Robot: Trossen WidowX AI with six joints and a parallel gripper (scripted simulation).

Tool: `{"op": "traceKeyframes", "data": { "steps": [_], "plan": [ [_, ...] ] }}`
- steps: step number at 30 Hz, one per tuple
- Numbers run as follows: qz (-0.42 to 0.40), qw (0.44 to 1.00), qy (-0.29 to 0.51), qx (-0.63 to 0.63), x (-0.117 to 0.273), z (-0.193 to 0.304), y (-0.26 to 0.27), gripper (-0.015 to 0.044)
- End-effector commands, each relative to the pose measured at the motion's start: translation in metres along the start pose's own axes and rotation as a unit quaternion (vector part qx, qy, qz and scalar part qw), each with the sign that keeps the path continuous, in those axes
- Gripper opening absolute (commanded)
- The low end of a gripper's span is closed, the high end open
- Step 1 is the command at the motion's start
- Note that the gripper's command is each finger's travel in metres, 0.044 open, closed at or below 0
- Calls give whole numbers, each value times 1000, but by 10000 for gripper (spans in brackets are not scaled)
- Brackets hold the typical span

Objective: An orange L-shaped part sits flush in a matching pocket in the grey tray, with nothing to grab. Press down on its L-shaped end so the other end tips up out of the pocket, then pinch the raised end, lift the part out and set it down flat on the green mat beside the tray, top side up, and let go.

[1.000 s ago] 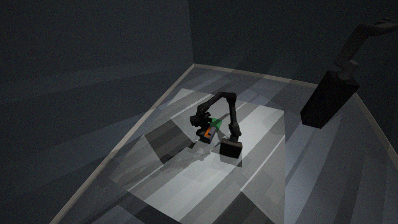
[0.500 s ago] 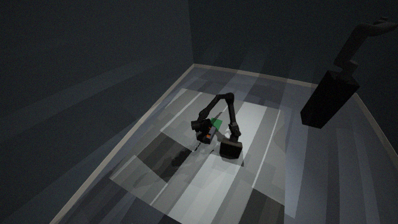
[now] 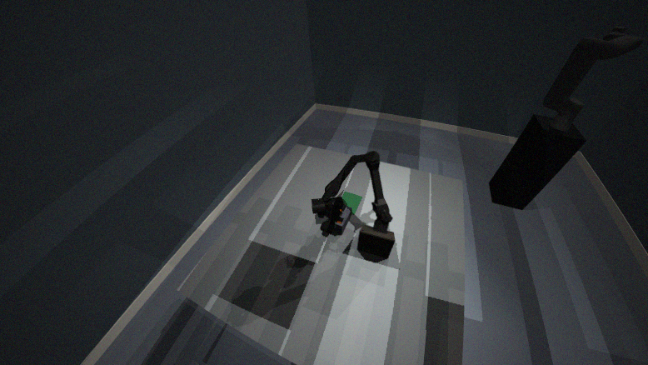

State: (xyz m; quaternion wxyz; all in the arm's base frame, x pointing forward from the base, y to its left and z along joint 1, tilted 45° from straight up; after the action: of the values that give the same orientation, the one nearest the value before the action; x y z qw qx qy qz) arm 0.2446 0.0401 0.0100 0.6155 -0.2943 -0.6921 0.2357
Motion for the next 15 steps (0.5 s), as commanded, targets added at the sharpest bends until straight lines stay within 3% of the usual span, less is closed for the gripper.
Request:
{"op": "traceKeyframes", "data": {
  "steps": [1, 15],
  "plan": [
    [6, 1000, 4, 5, -10, 2, 0, 180],
    [6, 1000, 4, 5, -15, 3, -1, 180]
  ]
}}
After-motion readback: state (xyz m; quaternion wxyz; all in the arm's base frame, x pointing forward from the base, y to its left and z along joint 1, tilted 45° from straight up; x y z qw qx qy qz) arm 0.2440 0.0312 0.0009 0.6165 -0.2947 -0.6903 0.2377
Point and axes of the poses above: the point midway between the two fingers, 35 mm back from their tips, its own x axis back along the fingers, its own y axis across the jaws, z = x × y, the point moved 4 cm from there along x, back along the fingers, and after that the axes turned 3 degrees about -x, right-handed, at the moved point
